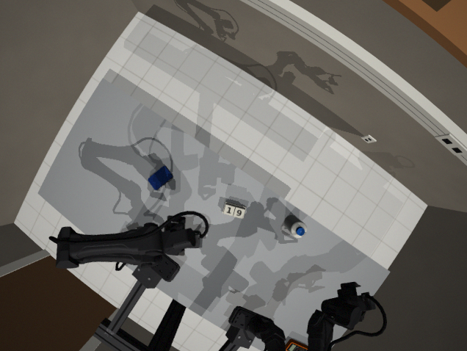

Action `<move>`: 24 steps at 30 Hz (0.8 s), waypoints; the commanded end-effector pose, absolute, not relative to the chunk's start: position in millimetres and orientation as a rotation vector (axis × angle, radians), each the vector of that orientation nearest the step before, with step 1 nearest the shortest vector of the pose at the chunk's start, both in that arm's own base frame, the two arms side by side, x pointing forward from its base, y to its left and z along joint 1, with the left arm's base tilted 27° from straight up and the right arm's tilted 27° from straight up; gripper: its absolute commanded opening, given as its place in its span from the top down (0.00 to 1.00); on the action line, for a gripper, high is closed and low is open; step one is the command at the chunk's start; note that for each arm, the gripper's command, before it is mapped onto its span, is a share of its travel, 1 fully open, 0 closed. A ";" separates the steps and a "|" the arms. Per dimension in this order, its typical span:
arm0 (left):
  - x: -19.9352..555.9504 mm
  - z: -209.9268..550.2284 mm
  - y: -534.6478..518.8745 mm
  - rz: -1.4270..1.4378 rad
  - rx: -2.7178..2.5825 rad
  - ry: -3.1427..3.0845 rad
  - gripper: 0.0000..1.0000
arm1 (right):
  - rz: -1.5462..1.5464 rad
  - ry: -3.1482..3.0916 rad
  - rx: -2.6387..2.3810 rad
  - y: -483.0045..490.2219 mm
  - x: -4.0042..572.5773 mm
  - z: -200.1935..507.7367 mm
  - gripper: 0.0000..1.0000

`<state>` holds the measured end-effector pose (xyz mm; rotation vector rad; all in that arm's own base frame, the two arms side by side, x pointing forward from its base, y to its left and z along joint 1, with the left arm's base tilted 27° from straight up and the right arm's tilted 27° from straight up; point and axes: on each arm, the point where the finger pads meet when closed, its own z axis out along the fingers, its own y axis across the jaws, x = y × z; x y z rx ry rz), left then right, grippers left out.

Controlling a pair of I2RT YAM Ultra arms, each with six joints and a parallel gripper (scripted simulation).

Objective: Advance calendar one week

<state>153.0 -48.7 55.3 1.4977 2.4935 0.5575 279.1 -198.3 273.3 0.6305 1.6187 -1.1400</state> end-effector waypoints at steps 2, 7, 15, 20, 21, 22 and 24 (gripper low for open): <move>155.3 58.3 -52.9 0.542 1.496 2.476 0.00 | -1.127 1.588 0.643 -197.1 278.7 282.3 0.00; 155.3 58.3 -52.9 0.542 1.496 2.476 0.00 | -1.127 1.588 0.643 -197.1 278.7 282.3 0.00; 155.3 58.3 -52.9 0.542 1.496 2.476 0.00 | -1.127 1.588 0.643 -197.1 278.7 282.3 0.00; 159.4 59.3 -54.8 0.552 1.503 2.452 0.00 | -1.129 1.625 0.596 -194.7 283.5 280.1 0.00; 161.1 59.6 -56.4 0.558 1.517 2.438 0.00 | -1.128 1.655 0.555 -191.8 288.1 277.2 0.00; 163.3 60.3 -58.6 0.564 1.534 2.420 0.00 | -1.126 1.696 0.500 -188.1 294.4 272.7 0.00; 167.0 60.7 -61.9 0.577 1.567 2.393 0.00 | -1.119 1.759 0.407 -181.3 303.0 265.7 0.00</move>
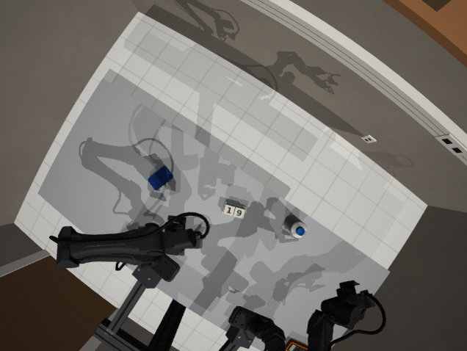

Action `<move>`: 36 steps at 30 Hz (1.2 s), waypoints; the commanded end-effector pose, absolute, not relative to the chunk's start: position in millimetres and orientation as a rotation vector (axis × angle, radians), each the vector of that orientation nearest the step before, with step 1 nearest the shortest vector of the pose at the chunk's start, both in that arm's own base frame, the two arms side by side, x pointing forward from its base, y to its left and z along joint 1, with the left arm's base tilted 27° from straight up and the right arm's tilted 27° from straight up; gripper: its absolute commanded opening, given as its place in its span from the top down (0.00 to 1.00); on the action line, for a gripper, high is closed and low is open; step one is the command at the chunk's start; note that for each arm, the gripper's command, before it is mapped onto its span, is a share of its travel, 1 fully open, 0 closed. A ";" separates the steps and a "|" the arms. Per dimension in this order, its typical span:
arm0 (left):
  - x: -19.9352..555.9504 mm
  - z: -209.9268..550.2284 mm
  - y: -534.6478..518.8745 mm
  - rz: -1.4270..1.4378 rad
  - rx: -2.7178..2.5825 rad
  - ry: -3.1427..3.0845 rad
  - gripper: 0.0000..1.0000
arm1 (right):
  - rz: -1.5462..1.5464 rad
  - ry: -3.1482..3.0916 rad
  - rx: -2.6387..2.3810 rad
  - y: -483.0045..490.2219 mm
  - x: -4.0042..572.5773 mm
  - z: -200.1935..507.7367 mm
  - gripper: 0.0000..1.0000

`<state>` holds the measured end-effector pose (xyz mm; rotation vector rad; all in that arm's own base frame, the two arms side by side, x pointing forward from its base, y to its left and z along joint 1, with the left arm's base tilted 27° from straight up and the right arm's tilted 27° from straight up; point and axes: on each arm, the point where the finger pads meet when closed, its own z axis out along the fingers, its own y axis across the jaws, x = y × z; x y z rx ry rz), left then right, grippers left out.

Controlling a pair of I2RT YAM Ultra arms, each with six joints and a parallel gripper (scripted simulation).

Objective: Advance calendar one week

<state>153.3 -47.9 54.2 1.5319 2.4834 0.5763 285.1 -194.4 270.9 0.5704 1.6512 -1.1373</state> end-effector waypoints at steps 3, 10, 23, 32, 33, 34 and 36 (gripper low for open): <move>172.5 58.2 -68.6 0.611 1.654 2.340 0.00 | -1.090 1.873 0.207 -164.2 320.0 251.8 0.00; 177.3 51.4 -76.4 0.663 1.787 2.273 0.00 | -1.030 1.979 -0.053 -137.3 337.5 237.6 0.00; 192.9 33.3 -98.9 0.810 2.152 2.022 0.00 | -0.756 2.120 -0.789 -50.8 350.5 194.0 0.00; 204.8 21.3 -115.0 0.911 2.395 1.794 0.00 | -0.517 2.090 -1.200 3.8 332.3 172.3 0.00; 206.4 19.5 -117.2 0.925 2.427 1.761 0.00 | -0.484 2.079 -1.248 10.6 328.9 170.4 0.00; 208.1 17.6 -119.6 0.939 2.461 1.725 0.00 | -0.448 2.067 -1.297 17.7 325.0 168.6 0.00; 211.4 13.9 -124.3 0.967 2.527 1.650 0.00 | -0.378 2.040 -1.388 31.3 316.9 165.6 0.00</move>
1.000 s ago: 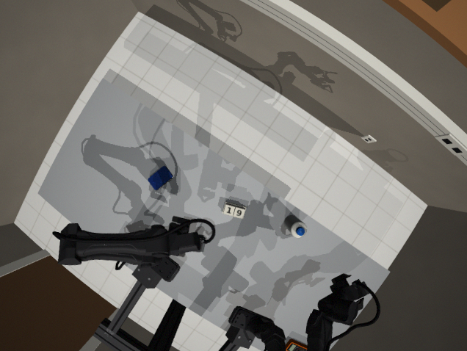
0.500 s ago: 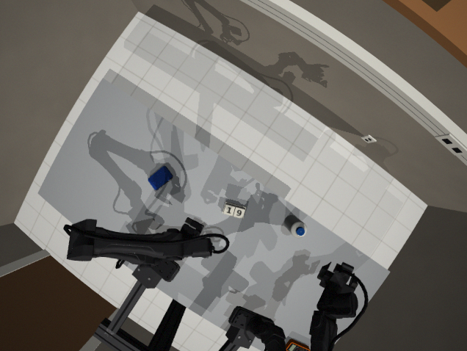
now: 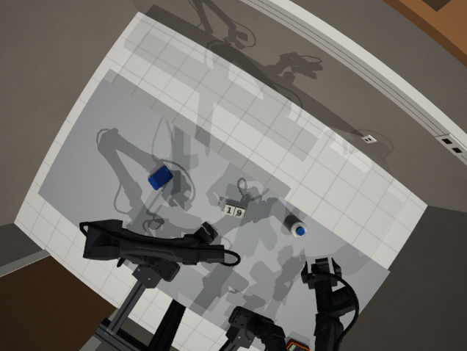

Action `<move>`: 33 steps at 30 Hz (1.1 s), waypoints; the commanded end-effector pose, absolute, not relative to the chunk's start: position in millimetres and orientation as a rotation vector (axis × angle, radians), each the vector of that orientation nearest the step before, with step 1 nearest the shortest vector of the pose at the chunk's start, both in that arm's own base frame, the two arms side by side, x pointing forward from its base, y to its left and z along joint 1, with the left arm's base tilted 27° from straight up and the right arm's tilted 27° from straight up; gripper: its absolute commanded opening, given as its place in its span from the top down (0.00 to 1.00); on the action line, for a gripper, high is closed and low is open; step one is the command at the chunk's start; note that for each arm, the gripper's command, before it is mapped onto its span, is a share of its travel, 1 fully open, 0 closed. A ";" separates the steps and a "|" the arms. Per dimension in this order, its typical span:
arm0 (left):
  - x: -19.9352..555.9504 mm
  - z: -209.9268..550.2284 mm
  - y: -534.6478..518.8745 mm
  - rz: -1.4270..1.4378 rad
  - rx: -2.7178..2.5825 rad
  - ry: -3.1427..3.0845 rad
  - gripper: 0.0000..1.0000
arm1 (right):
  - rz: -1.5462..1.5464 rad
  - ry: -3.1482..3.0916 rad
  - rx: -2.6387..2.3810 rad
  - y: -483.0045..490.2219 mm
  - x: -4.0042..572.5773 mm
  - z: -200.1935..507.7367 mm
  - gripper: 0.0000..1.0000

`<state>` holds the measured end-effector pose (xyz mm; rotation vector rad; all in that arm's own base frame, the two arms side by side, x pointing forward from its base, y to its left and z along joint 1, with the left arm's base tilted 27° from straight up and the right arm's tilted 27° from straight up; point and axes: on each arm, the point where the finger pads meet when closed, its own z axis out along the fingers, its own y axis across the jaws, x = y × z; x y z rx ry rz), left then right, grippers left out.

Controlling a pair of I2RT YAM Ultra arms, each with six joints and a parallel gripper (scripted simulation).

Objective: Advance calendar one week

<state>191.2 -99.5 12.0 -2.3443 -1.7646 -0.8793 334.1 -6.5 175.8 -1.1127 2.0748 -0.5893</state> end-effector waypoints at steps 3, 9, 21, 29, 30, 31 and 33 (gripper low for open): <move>216.6 8.0 -131.8 -0.971 -2.529 -1.469 0.00 | -0.267 1.989 -1.517 51.2 302.8 162.7 0.00; 223.7 0.2 -141.2 -0.997 -2.580 -1.253 0.00 | -0.103 1.906 -1.674 76.8 279.4 160.5 0.00; 247.7 -31.6 -176.9 -1.031 -2.637 -0.497 0.00 | 0.339 1.591 -1.961 138.2 210.1 181.4 0.00; 250.3 -45.4 -183.3 -1.013 -2.618 -0.320 0.00 | 0.308 1.577 -1.958 139.4 213.9 185.8 0.00; 251.3 -46.2 -185.1 -1.013 -2.618 -0.309 0.00 | 0.308 1.577 -1.958 139.4 213.9 185.9 0.00; 252.2 -46.2 -186.7 -1.016 -2.619 -0.306 0.00 | 0.308 1.577 -1.958 139.4 213.9 185.9 0.00; 252.3 -45.0 -187.2 -1.016 -2.620 -0.315 0.00 | 0.308 1.577 -1.958 139.4 213.9 185.9 0.00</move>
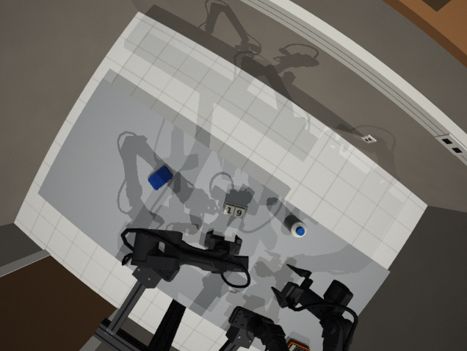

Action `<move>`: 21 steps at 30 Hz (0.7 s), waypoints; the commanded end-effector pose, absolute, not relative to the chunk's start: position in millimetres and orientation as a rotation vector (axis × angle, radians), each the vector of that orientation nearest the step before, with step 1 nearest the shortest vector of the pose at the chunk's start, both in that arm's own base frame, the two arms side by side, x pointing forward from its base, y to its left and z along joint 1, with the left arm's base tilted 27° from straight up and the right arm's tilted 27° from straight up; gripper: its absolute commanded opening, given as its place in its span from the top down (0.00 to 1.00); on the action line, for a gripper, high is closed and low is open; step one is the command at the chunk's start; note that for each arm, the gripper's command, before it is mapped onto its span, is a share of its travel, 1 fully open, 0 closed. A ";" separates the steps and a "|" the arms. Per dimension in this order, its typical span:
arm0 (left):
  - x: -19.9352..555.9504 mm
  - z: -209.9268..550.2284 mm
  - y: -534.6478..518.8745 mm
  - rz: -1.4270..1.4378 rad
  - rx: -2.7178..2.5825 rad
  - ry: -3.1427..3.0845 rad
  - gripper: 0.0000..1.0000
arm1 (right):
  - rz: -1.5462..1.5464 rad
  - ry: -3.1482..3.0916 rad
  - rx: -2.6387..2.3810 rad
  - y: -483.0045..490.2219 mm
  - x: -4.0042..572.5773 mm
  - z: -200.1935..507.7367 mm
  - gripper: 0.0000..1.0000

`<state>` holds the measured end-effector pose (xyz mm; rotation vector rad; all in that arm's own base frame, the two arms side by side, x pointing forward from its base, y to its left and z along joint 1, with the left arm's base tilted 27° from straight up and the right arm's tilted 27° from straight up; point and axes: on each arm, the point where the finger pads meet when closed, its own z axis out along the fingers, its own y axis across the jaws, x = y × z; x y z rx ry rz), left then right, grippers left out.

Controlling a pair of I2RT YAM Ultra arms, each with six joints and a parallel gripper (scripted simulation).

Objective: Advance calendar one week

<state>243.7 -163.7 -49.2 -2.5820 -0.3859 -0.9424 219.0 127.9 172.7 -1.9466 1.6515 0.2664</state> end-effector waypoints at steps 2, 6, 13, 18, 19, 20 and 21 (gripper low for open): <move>251.3 -45.9 -188.6 -1.010 -2.632 -0.341 0.11 | 0.308 1.577 -1.958 139.4 213.9 185.9 0.00; 256.0 -51.7 -185.3 -0.996 -2.654 -0.524 0.30 | 0.308 1.577 -1.958 139.4 213.9 185.9 0.00; 269.2 -63.2 -178.6 -0.962 -2.641 -0.985 0.30 | 0.318 1.581 -1.961 139.5 213.1 184.4 0.00; 288.2 -71.5 -166.5 -0.917 -2.542 -1.408 0.30 | 0.318 1.604 -1.959 138.1 213.5 178.2 0.00; 291.9 -73.1 -164.1 -0.907 -2.514 -1.494 0.30 | 0.315 1.602 -1.958 138.0 213.4 178.9 0.00; 295.7 -74.6 -161.6 -0.897 -2.484 -1.576 0.30 | 0.314 1.601 -1.959 138.0 213.4 179.0 0.00; 299.4 -76.1 -159.0 -0.886 -2.451 -1.657 0.30 | 0.314 1.601 -1.959 138.0 213.4 179.0 0.00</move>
